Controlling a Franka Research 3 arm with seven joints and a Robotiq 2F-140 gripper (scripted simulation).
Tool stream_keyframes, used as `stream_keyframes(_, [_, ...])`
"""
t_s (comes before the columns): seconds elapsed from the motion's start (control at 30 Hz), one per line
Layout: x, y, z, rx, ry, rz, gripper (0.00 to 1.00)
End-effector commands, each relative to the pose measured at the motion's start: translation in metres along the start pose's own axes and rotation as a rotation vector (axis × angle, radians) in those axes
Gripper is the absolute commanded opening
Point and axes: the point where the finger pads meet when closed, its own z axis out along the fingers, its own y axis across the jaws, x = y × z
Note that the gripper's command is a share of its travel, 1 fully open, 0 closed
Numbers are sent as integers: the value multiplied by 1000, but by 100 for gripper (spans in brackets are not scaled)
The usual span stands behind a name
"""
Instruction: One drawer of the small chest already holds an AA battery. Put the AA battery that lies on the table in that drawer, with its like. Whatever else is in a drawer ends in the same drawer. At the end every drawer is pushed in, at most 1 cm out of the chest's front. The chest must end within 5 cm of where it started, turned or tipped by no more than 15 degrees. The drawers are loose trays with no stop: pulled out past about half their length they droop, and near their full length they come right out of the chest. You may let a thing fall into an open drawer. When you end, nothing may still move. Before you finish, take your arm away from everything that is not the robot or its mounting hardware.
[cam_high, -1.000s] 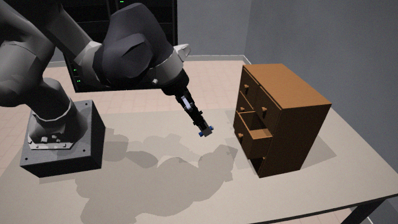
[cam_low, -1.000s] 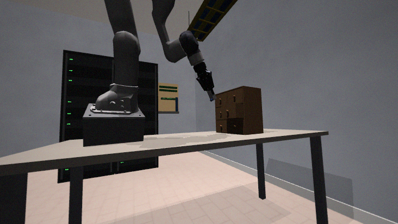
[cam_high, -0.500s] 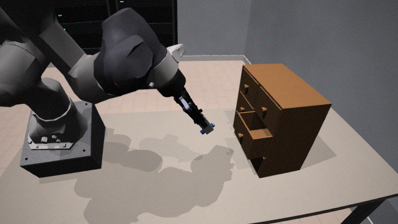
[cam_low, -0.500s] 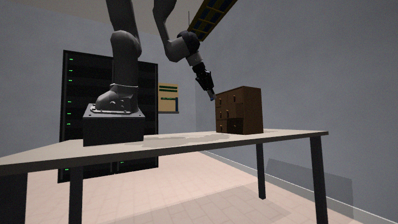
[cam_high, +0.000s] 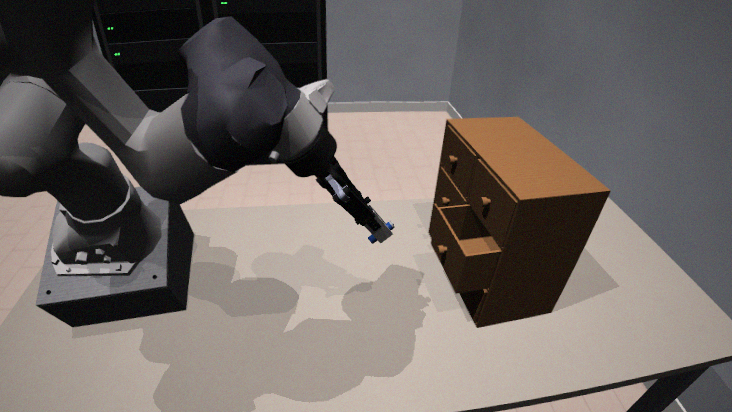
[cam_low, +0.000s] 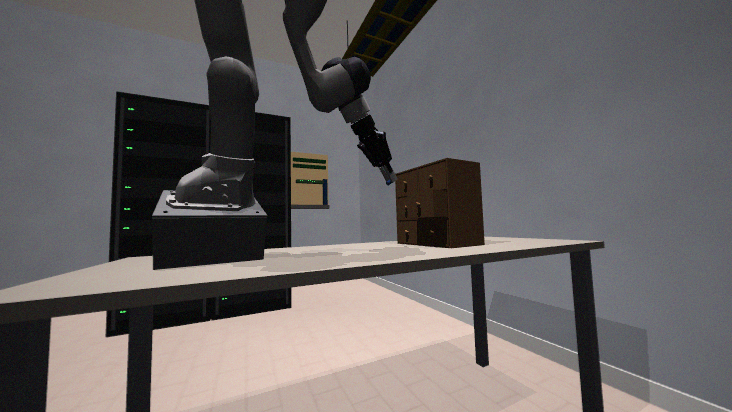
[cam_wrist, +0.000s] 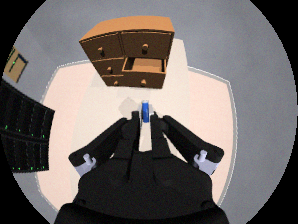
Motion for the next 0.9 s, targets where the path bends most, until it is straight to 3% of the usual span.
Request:
stream_keyframes(0.0, [-2,2,1,-71,184,117,6])
stream_keyframes(0.53, [0,3,2,-71,185,117,6])
stream_keyframes(0.87, [13,5,11,-71,185,117,6])
